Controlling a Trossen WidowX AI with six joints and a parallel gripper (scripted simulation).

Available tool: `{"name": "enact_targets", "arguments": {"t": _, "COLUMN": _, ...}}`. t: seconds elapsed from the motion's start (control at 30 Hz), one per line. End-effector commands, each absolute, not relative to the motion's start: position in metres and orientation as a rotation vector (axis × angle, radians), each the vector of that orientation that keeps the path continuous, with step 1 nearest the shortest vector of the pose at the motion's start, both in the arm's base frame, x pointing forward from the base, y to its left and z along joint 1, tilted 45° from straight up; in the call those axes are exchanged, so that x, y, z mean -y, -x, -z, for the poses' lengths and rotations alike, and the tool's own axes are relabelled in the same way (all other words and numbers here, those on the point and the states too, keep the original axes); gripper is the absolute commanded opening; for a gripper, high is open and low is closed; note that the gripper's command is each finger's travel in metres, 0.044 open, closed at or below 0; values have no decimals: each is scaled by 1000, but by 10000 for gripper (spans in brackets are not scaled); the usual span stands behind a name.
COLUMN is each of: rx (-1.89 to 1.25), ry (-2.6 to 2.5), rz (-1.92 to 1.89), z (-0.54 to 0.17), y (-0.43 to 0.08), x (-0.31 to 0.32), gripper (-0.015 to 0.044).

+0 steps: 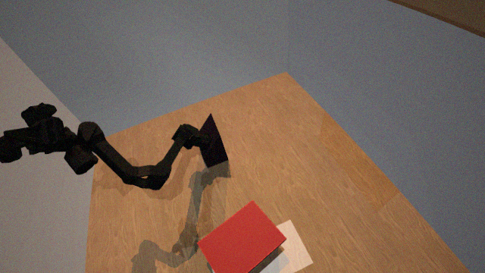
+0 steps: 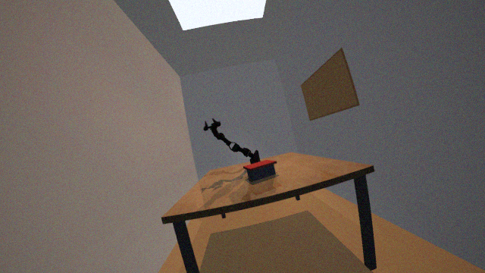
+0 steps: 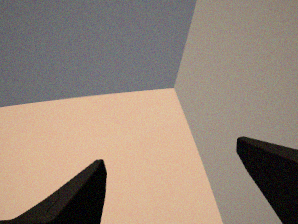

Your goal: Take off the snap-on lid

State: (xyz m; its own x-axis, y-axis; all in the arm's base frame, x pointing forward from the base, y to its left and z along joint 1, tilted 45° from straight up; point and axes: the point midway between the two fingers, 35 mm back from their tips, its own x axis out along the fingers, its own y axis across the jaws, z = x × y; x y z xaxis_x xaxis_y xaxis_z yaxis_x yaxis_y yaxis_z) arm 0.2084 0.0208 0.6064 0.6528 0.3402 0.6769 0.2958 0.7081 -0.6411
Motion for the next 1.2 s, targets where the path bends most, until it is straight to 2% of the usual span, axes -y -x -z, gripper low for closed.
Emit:
{"name": "enact_targets", "arguments": {"t": 0.0, "rx": 890, "ry": 820, "rz": -20, "z": -607, "y": -206, "x": -20, "gripper": 374}}
{"name": "enact_targets", "arguments": {"t": 0.17, "rx": 992, "ry": 1056, "rz": 215, "z": -624, "y": -155, "x": -11, "gripper": 243}}
{"name": "enact_targets", "arguments": {"t": 0.2, "rx": 1012, "ry": 1113, "rz": 269, "z": -626, "y": -144, "x": -12, "gripper": 235}}
{"name": "enact_targets", "arguments": {"t": 0.4, "rx": 1080, "ry": 1381, "rz": 510, "z": -633, "y": -95, "x": -25, "gripper": 235}}
{"name": "enact_targets", "arguments": {"t": 0.63, "rx": 1125, "ry": 1829, "rz": 867, "z": -623, "y": -40, "x": -75, "gripper": 235}}
{"name": "enact_targets", "arguments": {"t": 0.9, "rx": 1109, "ry": 2273, "rz": 1157, "z": -596, "y": -24, "x": -139, "gripper": 235}}
{"name": "enact_targets", "arguments": {"t": 1.17, "rx": 1021, "ry": 2676, "rz": 1333, "z": -562, "y": -46, "x": -189, "gripper": 235}}
